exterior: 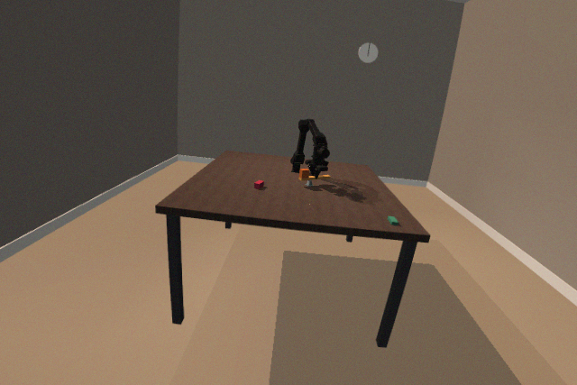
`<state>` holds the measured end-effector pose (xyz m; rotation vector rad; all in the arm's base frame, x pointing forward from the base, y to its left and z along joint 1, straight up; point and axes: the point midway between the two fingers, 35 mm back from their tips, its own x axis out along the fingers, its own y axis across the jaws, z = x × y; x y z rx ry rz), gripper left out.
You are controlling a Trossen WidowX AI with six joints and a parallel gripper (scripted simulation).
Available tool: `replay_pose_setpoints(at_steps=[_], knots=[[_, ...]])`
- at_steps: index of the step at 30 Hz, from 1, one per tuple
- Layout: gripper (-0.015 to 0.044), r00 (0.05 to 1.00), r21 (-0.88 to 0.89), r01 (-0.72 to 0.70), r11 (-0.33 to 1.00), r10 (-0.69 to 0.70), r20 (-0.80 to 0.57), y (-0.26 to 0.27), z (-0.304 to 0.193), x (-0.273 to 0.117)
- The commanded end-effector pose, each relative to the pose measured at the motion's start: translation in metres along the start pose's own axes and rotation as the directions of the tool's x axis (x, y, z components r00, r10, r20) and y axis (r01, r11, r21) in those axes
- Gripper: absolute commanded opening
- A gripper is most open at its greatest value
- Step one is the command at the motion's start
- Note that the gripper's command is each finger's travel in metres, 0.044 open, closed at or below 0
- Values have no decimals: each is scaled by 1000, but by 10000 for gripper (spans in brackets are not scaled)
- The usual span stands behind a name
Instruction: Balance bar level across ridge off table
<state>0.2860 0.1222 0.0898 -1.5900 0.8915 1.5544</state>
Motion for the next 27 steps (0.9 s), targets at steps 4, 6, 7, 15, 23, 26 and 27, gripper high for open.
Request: replay_pose_setpoints(at_steps=[4, 6, 7, 15, 23, 26, 27], knots=[[172, 1000, 0, 0, 1000, 0, 0, 0, 0, 0], [172, 1000, 0, 0, 1000, 0, 0, 0, 0, 0], [172, 1000, 0, 0, 1000, 0, 0, 0, 0, 0], [185, 1000, 0, 0, 1000, 0, 0, 0, 0, 0], [185, 1000, 0, 0, 1000, 0, 0, 0, 0, 0], [211, 1000, 0, 0, 1000, 0, 0, 0, 0, 0], [238, 1000, 0, 0, 1000, 0, 0, 0, 0, 0]])
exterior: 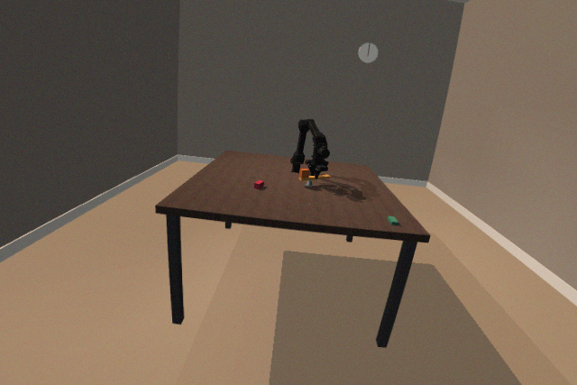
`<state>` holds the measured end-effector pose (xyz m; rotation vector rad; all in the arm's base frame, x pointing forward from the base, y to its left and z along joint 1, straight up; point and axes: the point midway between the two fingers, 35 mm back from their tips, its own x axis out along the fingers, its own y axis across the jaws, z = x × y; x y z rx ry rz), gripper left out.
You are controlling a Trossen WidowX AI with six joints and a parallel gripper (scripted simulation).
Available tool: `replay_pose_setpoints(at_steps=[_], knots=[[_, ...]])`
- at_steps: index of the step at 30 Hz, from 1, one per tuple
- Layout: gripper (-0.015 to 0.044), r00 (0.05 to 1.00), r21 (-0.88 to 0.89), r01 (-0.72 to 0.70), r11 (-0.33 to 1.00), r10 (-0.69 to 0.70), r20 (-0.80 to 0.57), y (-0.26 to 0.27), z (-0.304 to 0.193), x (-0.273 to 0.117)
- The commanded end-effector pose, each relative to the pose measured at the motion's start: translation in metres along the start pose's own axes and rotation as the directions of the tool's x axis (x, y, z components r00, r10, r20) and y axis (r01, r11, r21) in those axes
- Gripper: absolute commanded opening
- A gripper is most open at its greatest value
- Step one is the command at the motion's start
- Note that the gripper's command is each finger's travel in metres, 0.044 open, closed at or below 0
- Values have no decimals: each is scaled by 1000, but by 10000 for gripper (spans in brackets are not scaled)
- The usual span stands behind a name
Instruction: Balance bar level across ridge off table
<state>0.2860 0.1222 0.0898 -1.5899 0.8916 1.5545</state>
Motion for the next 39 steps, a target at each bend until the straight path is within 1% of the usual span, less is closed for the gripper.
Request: replay_pose_setpoints(at_steps=[1, 7, 8, 11, 12, 18, 20, 39], knots=[[264, 1000, 0, 0, 1000, 0, 0, 0, 0, 0], [421, 1000, 0, 0, 1000, 0, 0, 0, 0, 0], [440, 1000, 0, 0, 1000, 0, 0, 0, 0, 0], [440, 1000, 0, 0, 1000, 0, 0, 0, 0, -2], [440, 1000, 0, 0, 1000, 0, 0, -1, 0, -8], [440, 1000, 0, 0, 1000, 0, 0, -3, 0, -82], [440, 1000, 0, 0, 1000, 0, 0, -1, 0, -98], [440, 1000, 0, 0, 1000, 0, 0, -1, 0, -100]])
